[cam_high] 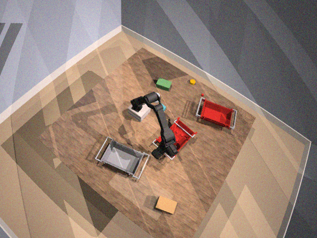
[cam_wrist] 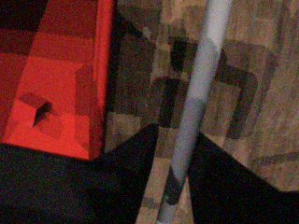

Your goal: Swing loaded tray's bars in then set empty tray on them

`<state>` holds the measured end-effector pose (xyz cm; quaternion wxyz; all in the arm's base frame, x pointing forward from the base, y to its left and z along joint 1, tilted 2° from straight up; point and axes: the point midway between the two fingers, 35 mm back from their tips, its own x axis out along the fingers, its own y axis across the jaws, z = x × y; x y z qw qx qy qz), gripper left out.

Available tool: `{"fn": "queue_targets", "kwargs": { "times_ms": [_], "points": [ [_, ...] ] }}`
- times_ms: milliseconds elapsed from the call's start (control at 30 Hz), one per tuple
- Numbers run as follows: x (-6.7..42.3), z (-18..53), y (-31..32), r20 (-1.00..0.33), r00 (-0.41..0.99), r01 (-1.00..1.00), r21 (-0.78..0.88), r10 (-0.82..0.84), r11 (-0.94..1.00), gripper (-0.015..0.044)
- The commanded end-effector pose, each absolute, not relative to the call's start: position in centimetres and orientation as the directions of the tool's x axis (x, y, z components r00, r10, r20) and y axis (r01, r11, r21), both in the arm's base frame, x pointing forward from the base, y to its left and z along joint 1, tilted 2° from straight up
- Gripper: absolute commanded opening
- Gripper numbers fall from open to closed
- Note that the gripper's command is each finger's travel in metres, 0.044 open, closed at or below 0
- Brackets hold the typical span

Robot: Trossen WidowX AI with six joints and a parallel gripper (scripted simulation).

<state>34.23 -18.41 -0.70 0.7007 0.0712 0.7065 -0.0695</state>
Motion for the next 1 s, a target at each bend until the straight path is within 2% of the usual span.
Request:
{"fn": "queue_targets", "kwargs": {
  "times_ms": [0, 433, 733, 967],
  "points": [
    [34.5, 0.8, -17.6, -1.0, -0.004, 0.197, -0.001, 0.0, 0.98, 0.0082],
    [35.2, 2.1, -14.2, -1.0, -0.003, 0.197, 0.003, 0.003, 0.98, 0.0082],
    [35.8, 0.0, -11.3, -1.0, -0.003, 0.197, 0.005, 0.006, 0.98, 0.0082],
    [36.0, 3.1, -11.6, -1.0, -0.002, 0.197, 0.005, 0.006, 0.98, 0.0082]
  ]
}}
